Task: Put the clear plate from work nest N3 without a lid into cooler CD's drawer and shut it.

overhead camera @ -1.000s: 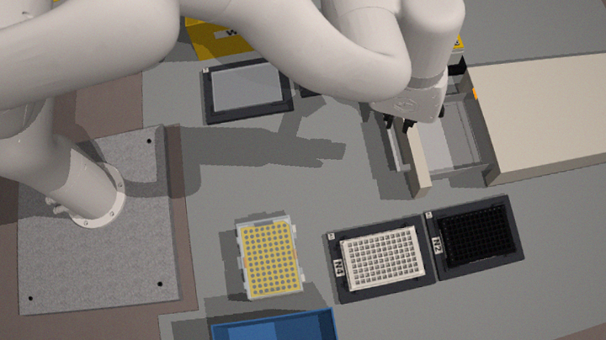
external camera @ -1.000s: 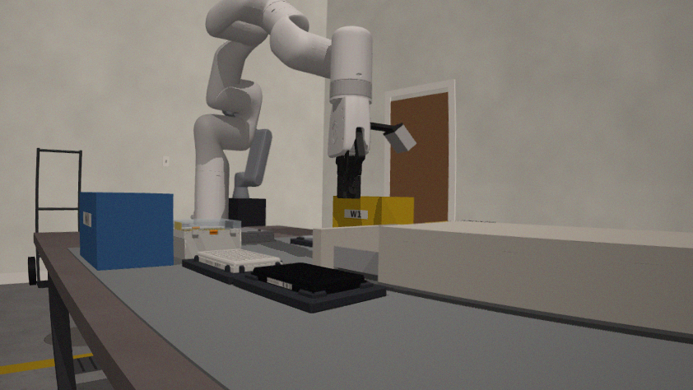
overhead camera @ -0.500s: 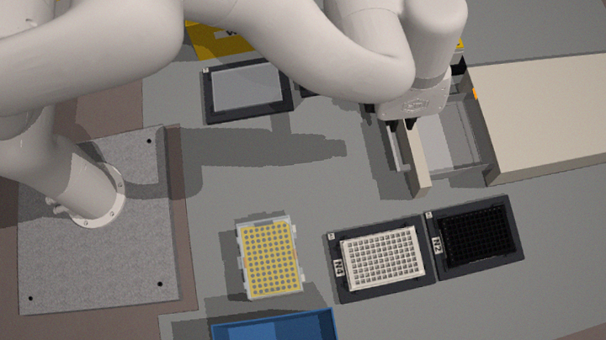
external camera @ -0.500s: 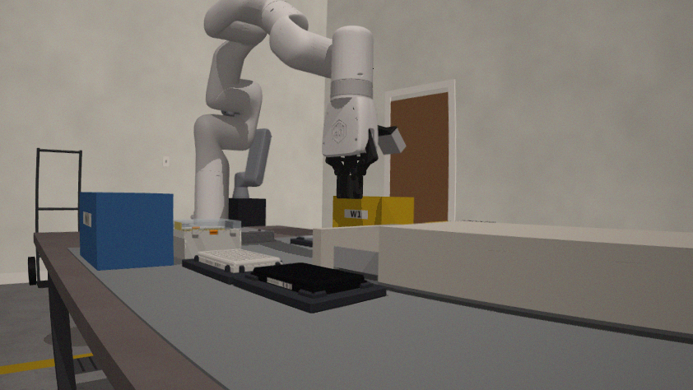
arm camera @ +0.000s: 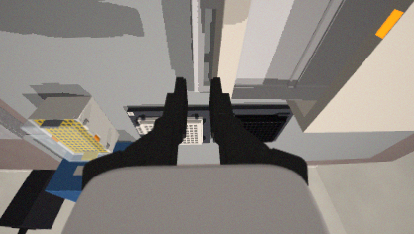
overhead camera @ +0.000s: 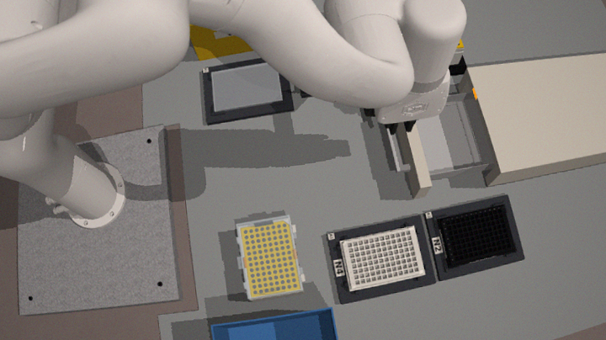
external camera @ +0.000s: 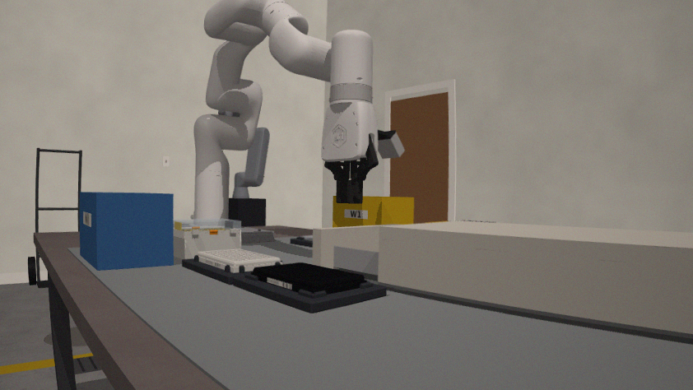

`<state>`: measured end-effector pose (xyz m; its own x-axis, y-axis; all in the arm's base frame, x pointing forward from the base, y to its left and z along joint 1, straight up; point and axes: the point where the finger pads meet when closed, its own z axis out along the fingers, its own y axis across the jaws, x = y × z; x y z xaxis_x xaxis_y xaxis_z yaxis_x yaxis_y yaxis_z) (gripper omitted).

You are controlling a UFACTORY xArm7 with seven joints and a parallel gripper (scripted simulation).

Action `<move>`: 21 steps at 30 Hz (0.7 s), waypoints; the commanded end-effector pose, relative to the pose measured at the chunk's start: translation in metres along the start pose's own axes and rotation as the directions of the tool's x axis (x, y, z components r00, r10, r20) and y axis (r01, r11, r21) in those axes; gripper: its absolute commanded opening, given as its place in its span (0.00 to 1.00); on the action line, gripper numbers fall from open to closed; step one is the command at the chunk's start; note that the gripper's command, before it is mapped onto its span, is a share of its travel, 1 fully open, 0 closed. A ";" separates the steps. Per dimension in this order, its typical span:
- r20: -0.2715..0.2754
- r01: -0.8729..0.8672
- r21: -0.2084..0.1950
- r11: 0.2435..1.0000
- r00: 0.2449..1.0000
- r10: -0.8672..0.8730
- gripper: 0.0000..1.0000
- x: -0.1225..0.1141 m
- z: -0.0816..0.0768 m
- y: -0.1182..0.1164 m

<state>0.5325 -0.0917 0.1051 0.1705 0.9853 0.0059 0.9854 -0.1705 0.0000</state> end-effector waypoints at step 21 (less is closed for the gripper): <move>0.000 0.000 -0.006 1.000 1.000 0.000 0.21 0.000 0.035 0.002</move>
<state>0.5326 -0.0916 0.0736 0.1704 0.9854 0.0059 0.9854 -0.1704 0.0002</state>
